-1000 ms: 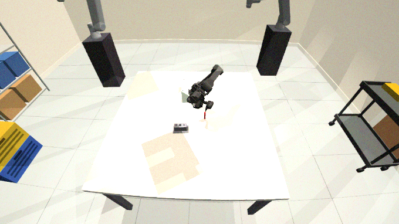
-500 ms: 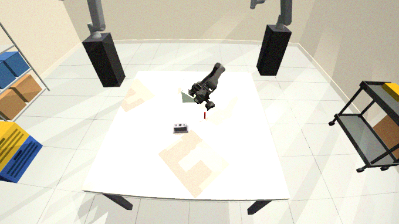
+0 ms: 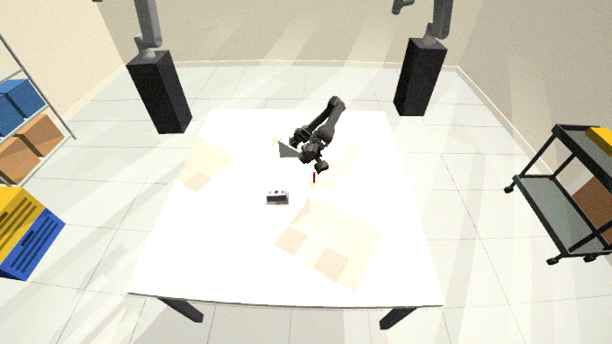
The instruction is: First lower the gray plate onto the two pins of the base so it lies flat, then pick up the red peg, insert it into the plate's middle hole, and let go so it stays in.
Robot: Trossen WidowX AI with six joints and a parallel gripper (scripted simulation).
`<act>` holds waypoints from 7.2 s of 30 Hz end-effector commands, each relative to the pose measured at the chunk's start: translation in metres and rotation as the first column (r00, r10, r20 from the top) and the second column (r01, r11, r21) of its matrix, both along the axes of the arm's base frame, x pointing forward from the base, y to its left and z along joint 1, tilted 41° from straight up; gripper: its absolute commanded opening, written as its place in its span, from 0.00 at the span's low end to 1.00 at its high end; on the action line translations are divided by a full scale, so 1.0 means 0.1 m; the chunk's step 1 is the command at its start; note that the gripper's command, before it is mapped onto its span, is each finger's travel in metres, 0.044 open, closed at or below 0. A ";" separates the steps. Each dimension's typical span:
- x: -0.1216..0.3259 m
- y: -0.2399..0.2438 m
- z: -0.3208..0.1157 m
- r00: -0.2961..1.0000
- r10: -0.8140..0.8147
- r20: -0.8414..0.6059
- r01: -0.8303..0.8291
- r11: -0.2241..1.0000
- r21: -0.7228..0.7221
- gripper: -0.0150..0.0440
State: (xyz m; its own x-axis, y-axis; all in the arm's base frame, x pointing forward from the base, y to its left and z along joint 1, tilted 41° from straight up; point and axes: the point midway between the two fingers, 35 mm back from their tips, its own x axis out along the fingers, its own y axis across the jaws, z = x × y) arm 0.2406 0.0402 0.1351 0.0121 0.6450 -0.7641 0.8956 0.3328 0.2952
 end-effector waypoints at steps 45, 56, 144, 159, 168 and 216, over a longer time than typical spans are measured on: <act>0.01 0.49 -0.51 1.000 0.000 -0.001 0.000 1.000 0.009 0.78; 0.01 0.49 -0.51 1.000 0.000 -0.001 0.000 1.000 0.009 0.29; 0.83 -0.77 -0.51 1.000 -0.005 0.003 0.005 1.000 -0.011 0.25; 1.00 -1.10 -0.79 1.000 -0.003 0.004 0.003 1.000 -0.011 0.25; 1.08 -1.30 -0.99 1.000 -0.002 0.006 0.002 1.000 -0.009 0.25; 1.12 -1.39 -1.27 1.000 -0.002 0.007 0.002 1.000 -0.005 0.25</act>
